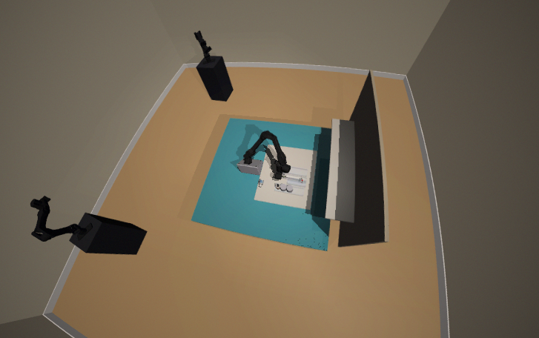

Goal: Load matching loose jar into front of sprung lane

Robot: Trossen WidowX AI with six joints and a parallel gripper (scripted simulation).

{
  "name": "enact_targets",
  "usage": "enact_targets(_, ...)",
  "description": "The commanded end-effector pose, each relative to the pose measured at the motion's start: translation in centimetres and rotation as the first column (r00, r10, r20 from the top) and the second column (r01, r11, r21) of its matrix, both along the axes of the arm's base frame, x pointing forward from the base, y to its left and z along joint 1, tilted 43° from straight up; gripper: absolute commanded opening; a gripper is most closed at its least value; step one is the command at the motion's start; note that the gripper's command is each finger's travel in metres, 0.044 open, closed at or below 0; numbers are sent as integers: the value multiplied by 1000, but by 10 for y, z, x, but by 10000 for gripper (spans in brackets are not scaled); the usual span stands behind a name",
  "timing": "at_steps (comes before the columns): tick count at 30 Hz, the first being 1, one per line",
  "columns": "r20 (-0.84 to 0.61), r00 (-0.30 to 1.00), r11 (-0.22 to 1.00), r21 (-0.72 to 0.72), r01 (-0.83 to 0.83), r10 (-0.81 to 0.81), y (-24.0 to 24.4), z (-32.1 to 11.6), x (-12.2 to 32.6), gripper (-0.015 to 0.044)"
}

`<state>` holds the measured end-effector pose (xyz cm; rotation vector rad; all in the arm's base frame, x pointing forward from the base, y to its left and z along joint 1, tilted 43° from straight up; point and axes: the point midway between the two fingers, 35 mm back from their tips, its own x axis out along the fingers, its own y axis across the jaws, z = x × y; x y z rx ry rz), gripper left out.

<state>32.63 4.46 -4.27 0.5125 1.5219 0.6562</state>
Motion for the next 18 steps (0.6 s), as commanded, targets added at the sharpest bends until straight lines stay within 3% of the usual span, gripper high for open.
enact_targets(1,0,1000,1000,6,-3,3,0,0,-1,0)
enact_targets(15,0,1000,1000,6,-3,3,0,0,-1,0)
enact_targets(18,0,1000,1000,6,-3,3,0,0,0,79)
